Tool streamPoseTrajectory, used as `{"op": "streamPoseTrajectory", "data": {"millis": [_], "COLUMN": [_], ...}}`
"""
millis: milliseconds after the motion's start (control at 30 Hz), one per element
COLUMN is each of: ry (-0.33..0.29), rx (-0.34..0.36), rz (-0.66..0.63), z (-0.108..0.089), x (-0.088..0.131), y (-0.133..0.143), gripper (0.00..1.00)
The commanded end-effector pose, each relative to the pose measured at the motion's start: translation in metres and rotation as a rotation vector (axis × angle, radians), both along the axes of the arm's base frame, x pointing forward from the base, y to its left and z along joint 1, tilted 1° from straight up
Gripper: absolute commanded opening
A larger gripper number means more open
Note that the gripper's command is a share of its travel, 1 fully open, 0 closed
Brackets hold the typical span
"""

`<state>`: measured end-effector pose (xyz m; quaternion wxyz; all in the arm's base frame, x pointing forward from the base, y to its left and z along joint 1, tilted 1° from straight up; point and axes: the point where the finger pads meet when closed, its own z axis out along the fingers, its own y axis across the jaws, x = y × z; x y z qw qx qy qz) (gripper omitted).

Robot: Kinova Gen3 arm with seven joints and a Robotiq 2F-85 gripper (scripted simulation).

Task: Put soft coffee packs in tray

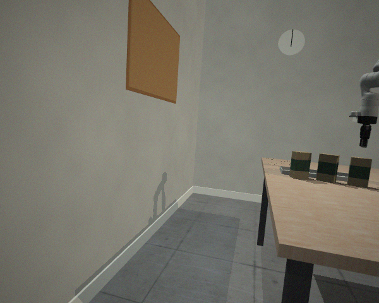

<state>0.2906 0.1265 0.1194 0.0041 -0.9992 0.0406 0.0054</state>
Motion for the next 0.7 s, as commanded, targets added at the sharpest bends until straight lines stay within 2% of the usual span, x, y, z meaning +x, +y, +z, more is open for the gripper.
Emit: {"op": "streamPoseTrajectory", "data": {"millis": [0,33,67,667], "ry": [-0.002,-0.002,-0.002,-0.002], "rx": [0.000,0.000,0.000,0.001], "rz": [0.000,0.000,0.000,0.000], "z": [0.0005,0.0005,0.0005,-0.0002], "x": [0.0004,0.0004,0.0004,0.0004], "y": [0.0001,0.0001,0.0001,0.0001], "gripper": [1.00,1.00,0.84,0.84]}}
